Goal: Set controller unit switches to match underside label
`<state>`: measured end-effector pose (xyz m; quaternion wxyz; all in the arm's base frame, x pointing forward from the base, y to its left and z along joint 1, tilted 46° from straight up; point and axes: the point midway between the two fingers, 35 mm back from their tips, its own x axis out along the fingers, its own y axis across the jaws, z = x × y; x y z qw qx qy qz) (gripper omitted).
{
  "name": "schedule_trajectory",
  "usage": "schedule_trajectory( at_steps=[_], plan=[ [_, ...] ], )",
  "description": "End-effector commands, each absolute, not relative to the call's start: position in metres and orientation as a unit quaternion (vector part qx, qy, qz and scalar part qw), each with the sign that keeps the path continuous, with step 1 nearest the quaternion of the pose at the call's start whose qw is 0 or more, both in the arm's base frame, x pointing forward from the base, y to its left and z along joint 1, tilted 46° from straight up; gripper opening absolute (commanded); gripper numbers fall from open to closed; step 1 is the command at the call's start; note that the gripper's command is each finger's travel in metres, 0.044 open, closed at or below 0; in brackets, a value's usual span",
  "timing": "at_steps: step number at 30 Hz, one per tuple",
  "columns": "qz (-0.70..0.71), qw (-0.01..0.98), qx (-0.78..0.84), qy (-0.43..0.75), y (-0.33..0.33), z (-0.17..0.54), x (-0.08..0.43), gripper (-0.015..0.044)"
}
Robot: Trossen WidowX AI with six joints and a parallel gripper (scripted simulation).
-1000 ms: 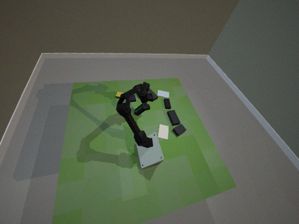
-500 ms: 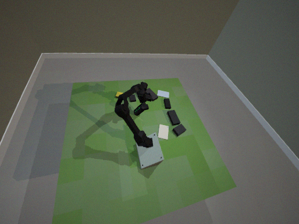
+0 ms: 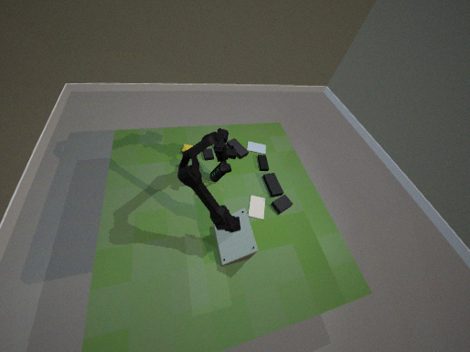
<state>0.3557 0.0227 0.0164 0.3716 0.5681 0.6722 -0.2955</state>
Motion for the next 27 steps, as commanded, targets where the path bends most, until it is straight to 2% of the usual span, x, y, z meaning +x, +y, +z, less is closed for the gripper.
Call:
schedule_trajectory(
  at_steps=[1,27],
  plan=[
    [-0.293,0.373,0.57,0.671,0.028,0.022,0.356,0.0336],
    [-0.307,0.389,0.563,0.662,0.038,0.039,0.352,0.0338]
  ],
)
